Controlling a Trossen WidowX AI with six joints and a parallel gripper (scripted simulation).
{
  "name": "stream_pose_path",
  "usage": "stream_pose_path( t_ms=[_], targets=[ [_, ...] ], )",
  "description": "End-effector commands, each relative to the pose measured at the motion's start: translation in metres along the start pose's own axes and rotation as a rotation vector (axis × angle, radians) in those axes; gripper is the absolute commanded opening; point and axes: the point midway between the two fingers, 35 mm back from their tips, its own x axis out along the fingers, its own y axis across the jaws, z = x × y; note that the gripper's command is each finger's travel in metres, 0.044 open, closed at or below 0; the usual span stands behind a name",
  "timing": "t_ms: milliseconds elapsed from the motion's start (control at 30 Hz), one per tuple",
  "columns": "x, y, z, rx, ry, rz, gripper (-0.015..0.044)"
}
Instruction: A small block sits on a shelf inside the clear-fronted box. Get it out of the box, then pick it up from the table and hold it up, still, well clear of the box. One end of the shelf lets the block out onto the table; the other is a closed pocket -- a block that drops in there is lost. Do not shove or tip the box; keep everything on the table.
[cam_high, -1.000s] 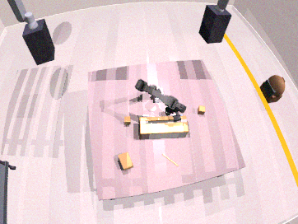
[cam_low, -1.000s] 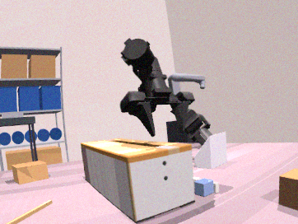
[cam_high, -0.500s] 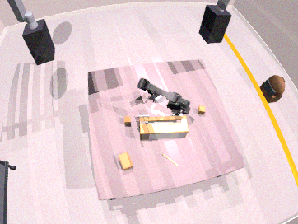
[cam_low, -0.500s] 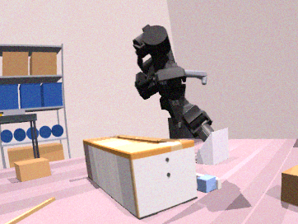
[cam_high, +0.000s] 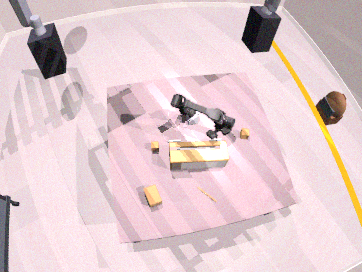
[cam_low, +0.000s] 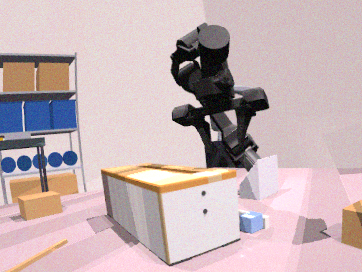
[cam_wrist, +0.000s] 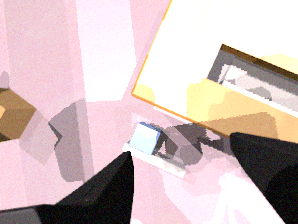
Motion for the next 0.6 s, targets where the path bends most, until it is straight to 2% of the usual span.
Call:
stream_pose_path(
  t_ms=[0,567],
  targets=[
    [0.002,0.017,-0.002,-0.960,0.041,-0.131,0.0285],
    [0.002,0.039,-0.003,-2.301,0.274,-0.252,0.0285]
  ],
)
